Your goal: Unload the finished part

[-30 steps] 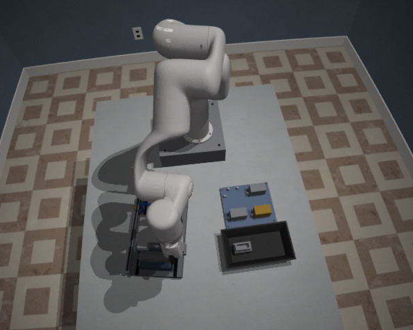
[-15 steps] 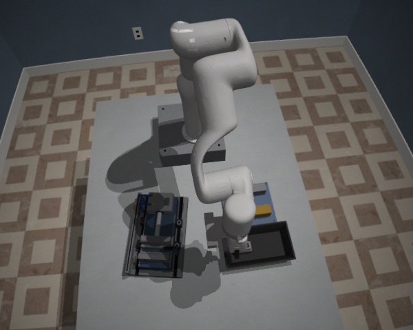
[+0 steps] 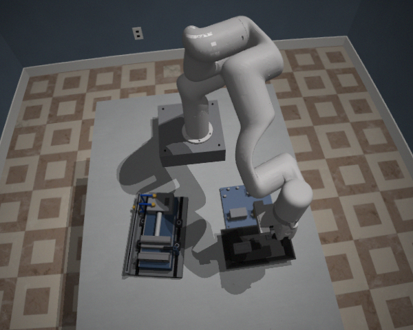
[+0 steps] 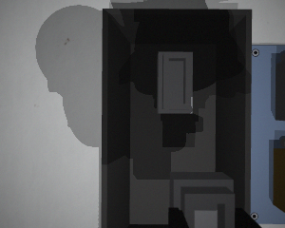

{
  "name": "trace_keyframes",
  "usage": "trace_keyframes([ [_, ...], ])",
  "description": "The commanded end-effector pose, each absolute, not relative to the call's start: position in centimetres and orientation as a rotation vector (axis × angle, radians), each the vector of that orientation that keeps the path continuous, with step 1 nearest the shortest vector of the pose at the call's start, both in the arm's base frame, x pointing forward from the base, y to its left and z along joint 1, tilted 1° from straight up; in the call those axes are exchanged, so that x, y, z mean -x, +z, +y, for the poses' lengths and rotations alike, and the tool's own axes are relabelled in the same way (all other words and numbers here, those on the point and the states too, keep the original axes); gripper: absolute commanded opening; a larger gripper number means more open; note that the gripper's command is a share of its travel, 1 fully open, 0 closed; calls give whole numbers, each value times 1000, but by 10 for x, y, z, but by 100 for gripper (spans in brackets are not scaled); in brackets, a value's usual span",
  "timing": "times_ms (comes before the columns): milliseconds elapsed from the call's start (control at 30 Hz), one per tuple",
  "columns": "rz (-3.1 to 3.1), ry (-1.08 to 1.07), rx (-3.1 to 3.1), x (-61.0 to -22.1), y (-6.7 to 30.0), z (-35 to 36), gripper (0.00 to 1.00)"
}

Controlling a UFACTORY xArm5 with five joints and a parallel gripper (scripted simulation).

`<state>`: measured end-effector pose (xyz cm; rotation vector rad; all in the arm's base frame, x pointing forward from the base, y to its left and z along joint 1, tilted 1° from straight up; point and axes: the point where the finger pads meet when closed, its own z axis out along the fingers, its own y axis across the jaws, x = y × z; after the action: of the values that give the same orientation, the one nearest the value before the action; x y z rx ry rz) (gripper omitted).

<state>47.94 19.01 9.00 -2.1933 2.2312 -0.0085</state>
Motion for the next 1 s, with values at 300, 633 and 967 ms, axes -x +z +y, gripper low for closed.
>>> trace_keyframes([
  [300,2232,-10,2189,-482,92,197,0],
  [633,2232,-10,2189,-483,92,198,0],
  [967,2231,-10,2190,-484,93,200,0],
])
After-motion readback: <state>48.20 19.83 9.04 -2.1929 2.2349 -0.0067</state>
